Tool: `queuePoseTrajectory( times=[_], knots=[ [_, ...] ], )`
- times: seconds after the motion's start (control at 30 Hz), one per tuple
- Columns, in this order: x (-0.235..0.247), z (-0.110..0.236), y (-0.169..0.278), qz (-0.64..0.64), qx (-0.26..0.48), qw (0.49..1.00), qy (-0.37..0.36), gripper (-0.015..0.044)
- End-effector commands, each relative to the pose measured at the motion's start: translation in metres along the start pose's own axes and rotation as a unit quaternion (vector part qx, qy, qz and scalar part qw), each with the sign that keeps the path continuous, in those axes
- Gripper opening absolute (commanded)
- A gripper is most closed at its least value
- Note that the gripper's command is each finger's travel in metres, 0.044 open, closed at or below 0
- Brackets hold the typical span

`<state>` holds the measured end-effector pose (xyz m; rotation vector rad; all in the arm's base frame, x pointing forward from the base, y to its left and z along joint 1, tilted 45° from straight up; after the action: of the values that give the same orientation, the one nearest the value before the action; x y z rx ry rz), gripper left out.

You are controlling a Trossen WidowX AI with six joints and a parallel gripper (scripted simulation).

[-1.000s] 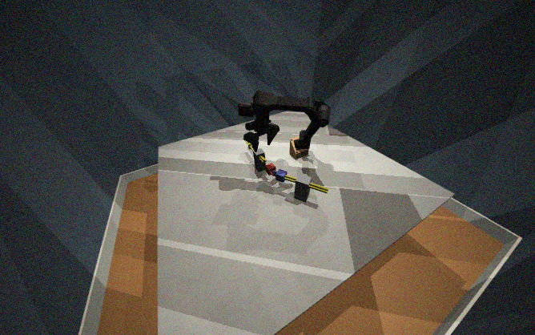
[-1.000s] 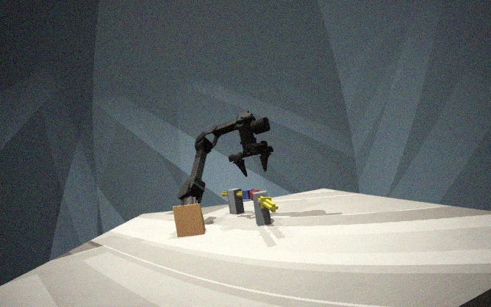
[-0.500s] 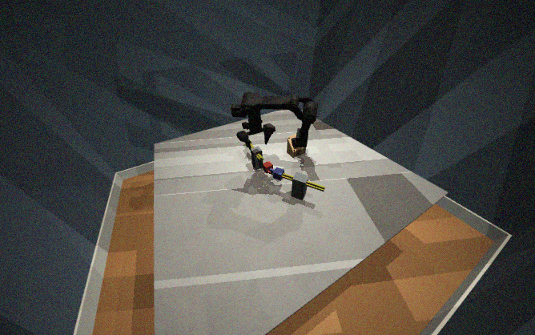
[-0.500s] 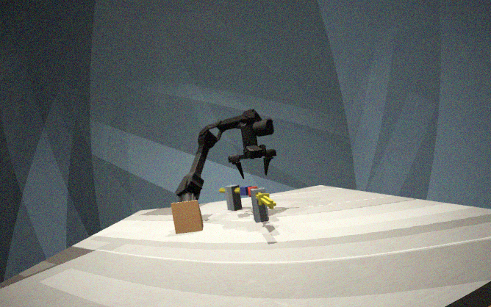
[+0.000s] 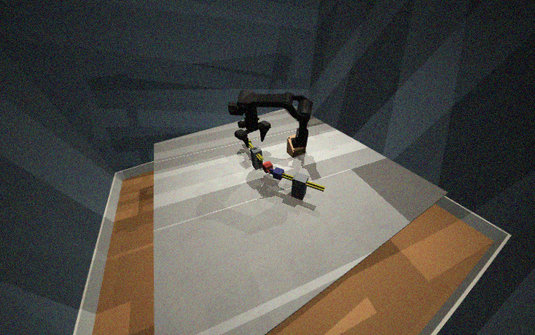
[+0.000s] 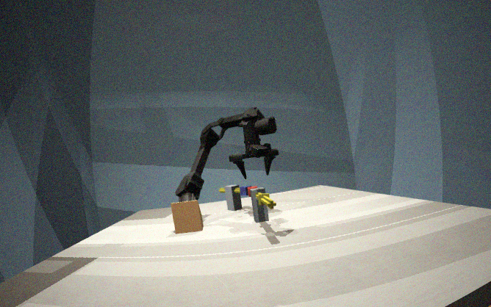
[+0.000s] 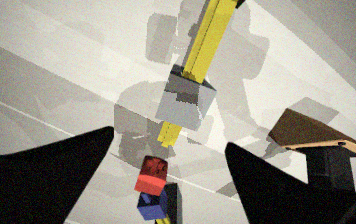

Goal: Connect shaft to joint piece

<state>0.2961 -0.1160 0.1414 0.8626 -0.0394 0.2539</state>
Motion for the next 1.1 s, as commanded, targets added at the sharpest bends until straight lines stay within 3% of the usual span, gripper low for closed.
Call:
queuePoseTrajectory(
  times=[0.0,0.53,1.07],
  knots=[
    [0.001,0.004,-0.020,0.066,-0.007,0.998,0.002,0.0440],
    [-0.007,0.015,-0.097,0.334,-0.023,0.942,0.013,0.0440],
    [-0.031,0.016,-0.174,0.576,-0.028,0.817,0.031,0.0440]
  ],
)
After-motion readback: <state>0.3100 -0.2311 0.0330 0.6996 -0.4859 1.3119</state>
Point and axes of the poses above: the point midway between the two fingers, 35 mm back from their tips, its own z axis back along the fingers, its own x axis across the jaws, y = z × x, the point moved 8 cm from there along z, back along the fingers, and after that the axes turned 1 degree about -z, right-handed, at the moved point
